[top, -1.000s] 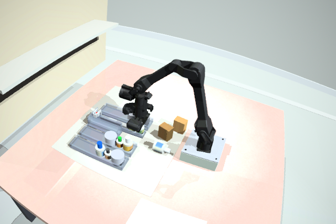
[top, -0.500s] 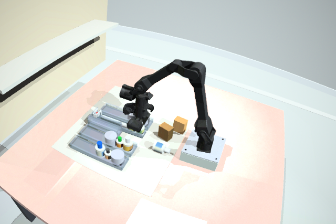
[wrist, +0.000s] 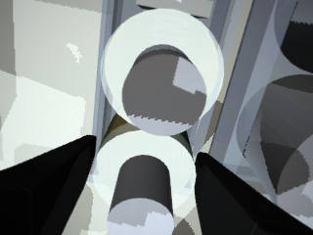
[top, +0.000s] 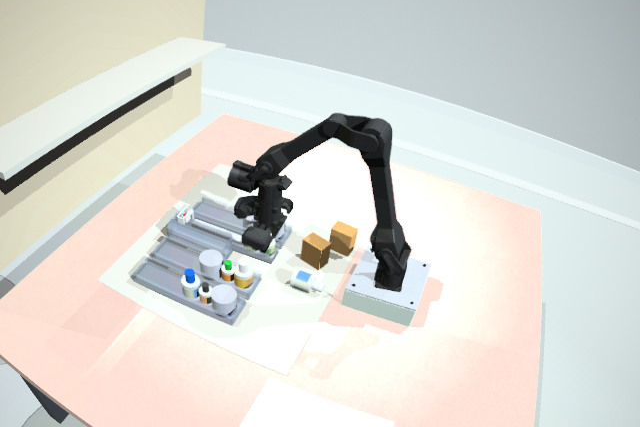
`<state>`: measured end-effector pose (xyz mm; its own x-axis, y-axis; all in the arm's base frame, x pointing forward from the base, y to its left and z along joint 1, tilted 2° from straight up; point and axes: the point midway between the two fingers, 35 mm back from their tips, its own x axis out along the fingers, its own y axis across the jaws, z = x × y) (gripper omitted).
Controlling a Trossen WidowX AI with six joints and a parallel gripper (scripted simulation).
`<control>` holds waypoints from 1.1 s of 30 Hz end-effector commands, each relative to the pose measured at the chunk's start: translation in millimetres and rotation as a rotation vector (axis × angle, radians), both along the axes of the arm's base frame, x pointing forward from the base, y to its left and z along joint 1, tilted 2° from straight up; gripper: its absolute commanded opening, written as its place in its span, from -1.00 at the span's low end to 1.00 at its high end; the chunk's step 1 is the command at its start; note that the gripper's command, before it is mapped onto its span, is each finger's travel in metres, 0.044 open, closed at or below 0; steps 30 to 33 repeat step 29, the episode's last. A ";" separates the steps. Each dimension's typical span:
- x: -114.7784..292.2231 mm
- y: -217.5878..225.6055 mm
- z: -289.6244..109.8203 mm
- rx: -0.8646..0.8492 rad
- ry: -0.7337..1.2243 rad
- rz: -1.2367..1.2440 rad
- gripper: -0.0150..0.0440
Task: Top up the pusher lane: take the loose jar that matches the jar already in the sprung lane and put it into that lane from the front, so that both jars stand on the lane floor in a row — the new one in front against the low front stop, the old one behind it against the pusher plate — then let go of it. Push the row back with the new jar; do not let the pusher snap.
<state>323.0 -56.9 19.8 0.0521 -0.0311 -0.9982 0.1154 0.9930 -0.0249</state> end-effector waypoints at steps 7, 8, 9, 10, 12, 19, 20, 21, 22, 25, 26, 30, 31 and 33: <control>-0.4 0.4 13.3 0.001 0.001 0.001 0.50; -0.6 0.5 16.8 0.001 0.000 0.001 0.50; -0.8 0.5 19.2 0.001 0.000 0.001 0.50; -0.9 0.5 20.1 0.001 0.000 0.001 0.50; -0.9 0.5 20.1 0.001 0.000 0.001 0.50; -15.9 2.0 20.7 0.001 0.002 0.001 0.50; -19.4 2.4 20.8 0.001 0.002 0.001 0.50; -23.0 2.7 20.8 0.001 0.003 0.001 0.50; -26.5 3.1 20.8 0.001 0.003 0.001 0.50; -37.3 4.3 20.4 0.001 0.004 0.001 0.50; -40.9 4.7 20.2 0.001 0.004 0.001 0.50; -51.6 5.9 19.4 0.001 0.005 0.001 0.50; -51.6 5.9 19.4 0.001 0.005 0.001 0.50; -51.6 5.9 19.4 0.001 0.005 0.001 0.50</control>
